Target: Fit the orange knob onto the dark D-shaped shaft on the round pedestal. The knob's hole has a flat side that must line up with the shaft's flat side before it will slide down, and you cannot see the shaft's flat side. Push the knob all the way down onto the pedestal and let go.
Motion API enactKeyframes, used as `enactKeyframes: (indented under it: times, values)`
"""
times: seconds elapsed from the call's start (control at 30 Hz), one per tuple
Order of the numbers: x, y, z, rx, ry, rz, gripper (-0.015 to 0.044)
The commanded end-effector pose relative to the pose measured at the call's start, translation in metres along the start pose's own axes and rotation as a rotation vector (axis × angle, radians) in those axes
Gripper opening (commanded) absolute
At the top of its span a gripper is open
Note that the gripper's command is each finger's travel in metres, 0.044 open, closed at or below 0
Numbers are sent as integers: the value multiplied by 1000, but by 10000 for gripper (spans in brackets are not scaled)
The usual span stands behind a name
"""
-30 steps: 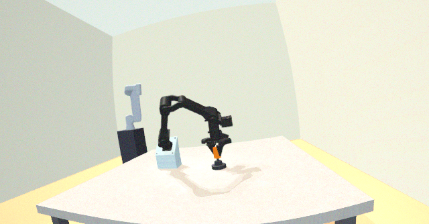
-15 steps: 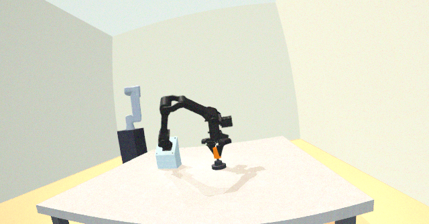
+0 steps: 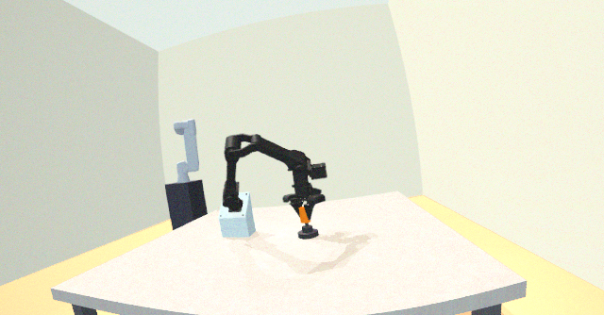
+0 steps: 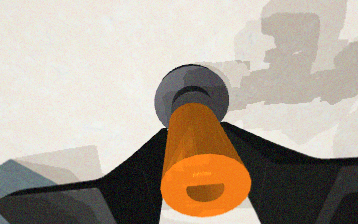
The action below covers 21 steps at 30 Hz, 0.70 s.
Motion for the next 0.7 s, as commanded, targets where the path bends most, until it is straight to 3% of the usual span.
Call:
enactKeyframes:
  times: [0.0, 0.67]
  values:
    - [-1, -3, 1, -8, -6, 6, 0]
    - [2, -3, -2, 19, -6, 6, 0]
Point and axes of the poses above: the point midway between the two fingers, 35 mm back from their tips, its own x axis back along the fingers, its own y axis across the jaws, z = x × y, the point moved 7 cm from there along x, back along the fingers, and after that the axes turned 13 degrees about x, right-handed, at the moved point
